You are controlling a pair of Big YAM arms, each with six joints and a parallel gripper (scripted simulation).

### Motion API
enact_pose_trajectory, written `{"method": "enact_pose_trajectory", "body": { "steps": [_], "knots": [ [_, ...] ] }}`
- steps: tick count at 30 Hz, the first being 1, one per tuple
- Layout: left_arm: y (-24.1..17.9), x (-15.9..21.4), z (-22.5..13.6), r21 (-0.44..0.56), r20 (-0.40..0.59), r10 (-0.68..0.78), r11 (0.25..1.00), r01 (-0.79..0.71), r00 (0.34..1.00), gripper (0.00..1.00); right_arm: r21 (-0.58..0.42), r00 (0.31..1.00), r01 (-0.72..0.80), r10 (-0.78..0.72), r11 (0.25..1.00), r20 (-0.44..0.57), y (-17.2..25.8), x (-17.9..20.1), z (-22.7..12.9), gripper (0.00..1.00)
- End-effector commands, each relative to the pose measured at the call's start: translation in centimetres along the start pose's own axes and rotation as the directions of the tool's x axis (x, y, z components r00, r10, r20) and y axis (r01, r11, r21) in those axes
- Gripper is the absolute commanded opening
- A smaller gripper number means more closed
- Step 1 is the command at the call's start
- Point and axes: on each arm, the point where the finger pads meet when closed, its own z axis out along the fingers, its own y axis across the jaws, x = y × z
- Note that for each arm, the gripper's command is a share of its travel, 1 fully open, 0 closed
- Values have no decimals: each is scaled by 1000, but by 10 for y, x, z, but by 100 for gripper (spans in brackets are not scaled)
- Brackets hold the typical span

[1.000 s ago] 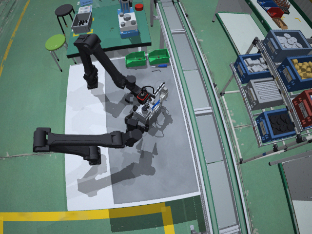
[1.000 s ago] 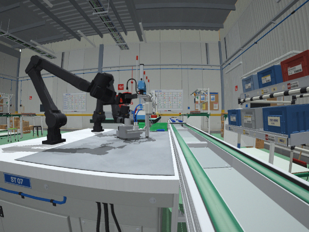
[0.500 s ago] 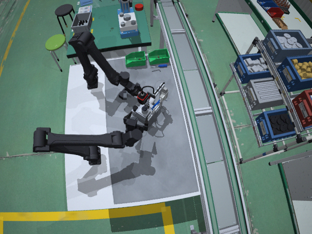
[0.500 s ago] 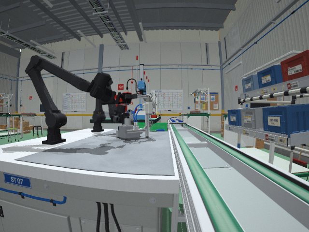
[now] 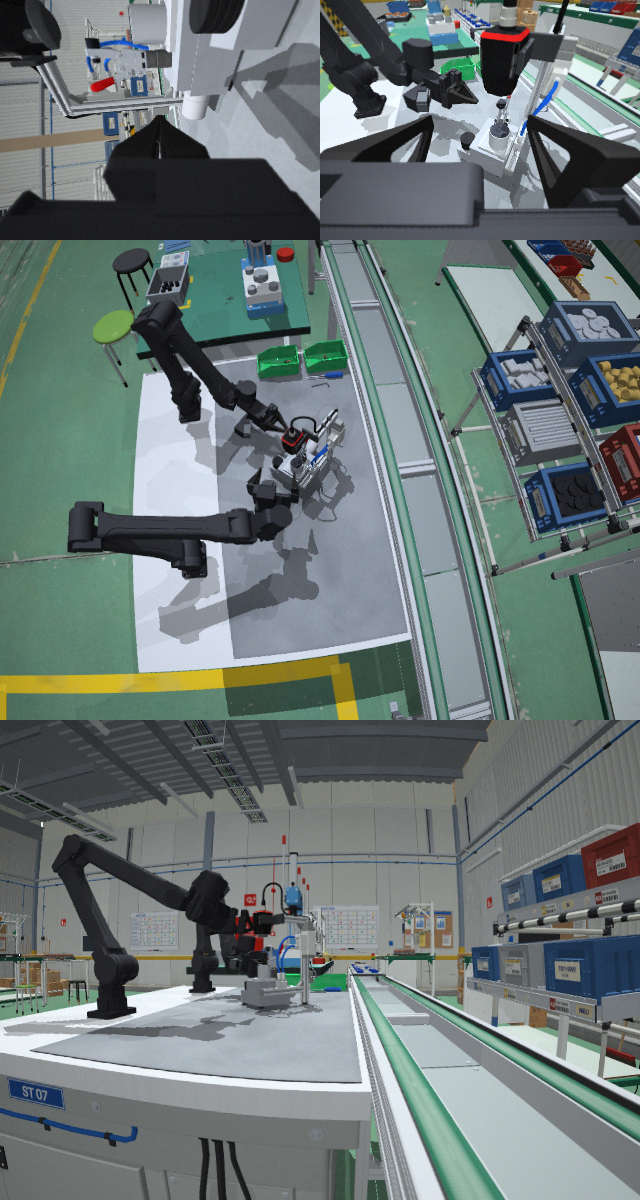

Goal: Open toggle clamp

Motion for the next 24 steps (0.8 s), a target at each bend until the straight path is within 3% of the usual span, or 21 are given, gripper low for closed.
{"method": "enact_pose_trajectory", "body": {
  "steps": [1, 6, 7, 24],
  "knots": [
    [14, 8, 7, -28, -7, -2, 1000, 2, 1000, 0, -10, 1000, 23, -23, 1000, 4, 3, -4, -1, 100],
    [22, 21, 18, -7, -18, -86, 996, 86, 996, 57, -8, 1000, 24, -24, 1000, 3, 3, -3, -1, 100],
    [24, 25, 22, 0, -18, -104, 995, 104, 994, 60, -8, 1000, 24, -24, 1000, 3, 3, -3, -1, 100],
    [56, 71, 73, 121, -57, -352, 927, 356, 934, 60, -3, 999, 35, -35, 999, 9, -3, -11, 0, 100]
  ]
}}
